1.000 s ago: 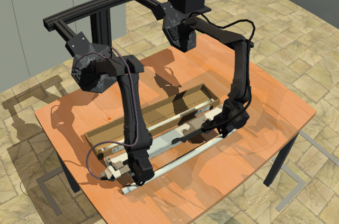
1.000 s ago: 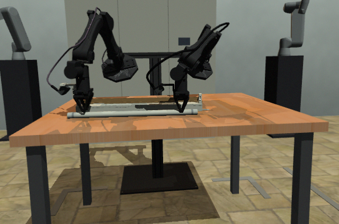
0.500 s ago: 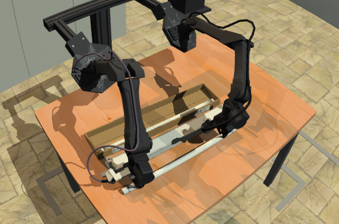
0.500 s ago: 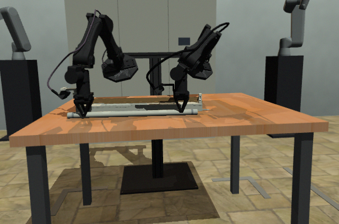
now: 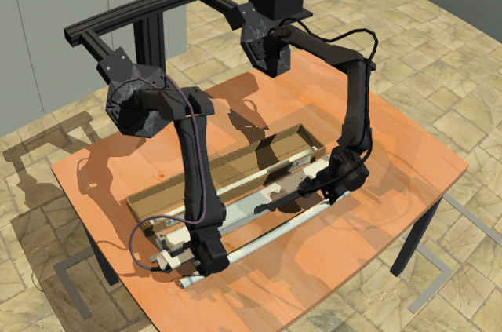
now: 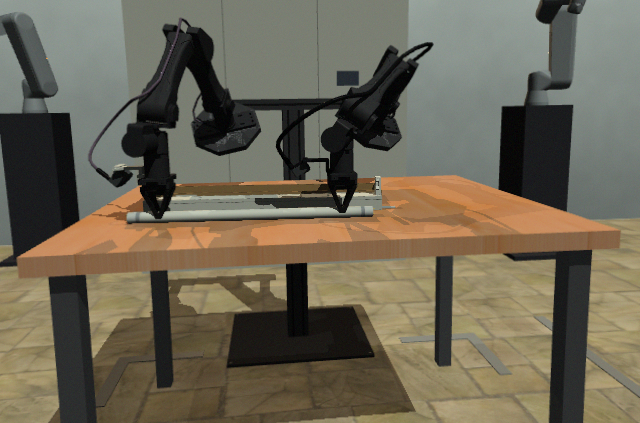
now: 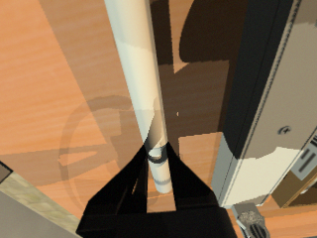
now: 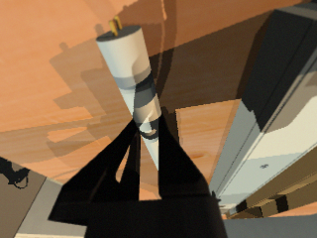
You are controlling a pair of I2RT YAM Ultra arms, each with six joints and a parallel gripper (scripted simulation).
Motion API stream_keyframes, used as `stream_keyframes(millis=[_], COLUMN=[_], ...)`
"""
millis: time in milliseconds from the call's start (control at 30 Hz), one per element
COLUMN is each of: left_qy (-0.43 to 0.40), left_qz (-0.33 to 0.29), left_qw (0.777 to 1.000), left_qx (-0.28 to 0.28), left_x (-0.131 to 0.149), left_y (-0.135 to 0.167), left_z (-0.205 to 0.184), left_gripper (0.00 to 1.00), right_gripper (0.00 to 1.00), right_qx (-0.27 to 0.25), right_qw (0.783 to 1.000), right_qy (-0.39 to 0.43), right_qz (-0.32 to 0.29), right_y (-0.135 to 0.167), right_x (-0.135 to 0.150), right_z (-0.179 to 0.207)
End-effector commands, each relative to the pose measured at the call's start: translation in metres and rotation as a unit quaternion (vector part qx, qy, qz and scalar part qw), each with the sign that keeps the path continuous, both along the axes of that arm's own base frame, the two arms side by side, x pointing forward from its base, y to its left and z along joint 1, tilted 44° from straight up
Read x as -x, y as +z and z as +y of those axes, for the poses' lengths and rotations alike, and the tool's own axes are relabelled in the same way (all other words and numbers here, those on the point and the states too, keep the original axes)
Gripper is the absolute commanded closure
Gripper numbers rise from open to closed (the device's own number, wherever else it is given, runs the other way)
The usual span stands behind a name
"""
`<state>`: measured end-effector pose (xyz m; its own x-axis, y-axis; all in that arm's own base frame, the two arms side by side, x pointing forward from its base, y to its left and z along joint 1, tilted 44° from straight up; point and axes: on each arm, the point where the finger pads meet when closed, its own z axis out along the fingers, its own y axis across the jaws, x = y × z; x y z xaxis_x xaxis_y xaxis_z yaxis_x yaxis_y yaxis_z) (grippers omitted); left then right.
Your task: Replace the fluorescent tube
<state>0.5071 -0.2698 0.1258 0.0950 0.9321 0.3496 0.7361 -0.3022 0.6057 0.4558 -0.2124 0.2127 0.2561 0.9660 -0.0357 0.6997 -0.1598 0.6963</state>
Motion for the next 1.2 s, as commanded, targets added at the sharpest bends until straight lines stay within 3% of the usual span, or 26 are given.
stream_keyframes(millis=[0, 300, 433, 1167], left_qy=[-0.021, -0.021, -0.014, -0.011], left_qz=[-0.004, -0.004, -0.012, -0.003], left_qw=[1.000, 1.000, 1.000, 1.000], left_qx=[0.008, 0.008, 0.019, 0.001], left_x=[0.006, 0.006, 0.010, 0.020], left_y=[0.009, 0.009, 0.024, 0.019], left_z=[-0.018, -0.018, -0.016, -0.013], left_gripper=[0.89, 0.89, 0.89, 0.89], right_gripper=[0.89, 0.89, 0.89, 0.89], right_qx=[0.012, 0.012, 0.016, 0.010], right_qw=[1.000, 1.000, 1.000, 1.000], right_qy=[-0.005, -0.005, -0.007, -0.013], right_qz=[-0.009, -0.009, -0.013, 0.002], right_y=[0.017, 0.017, 0.024, 0.015], right_x=[0.002, 0.002, 0.006, 0.019], right_z=[0.001, 0.001, -0.001, -0.006])
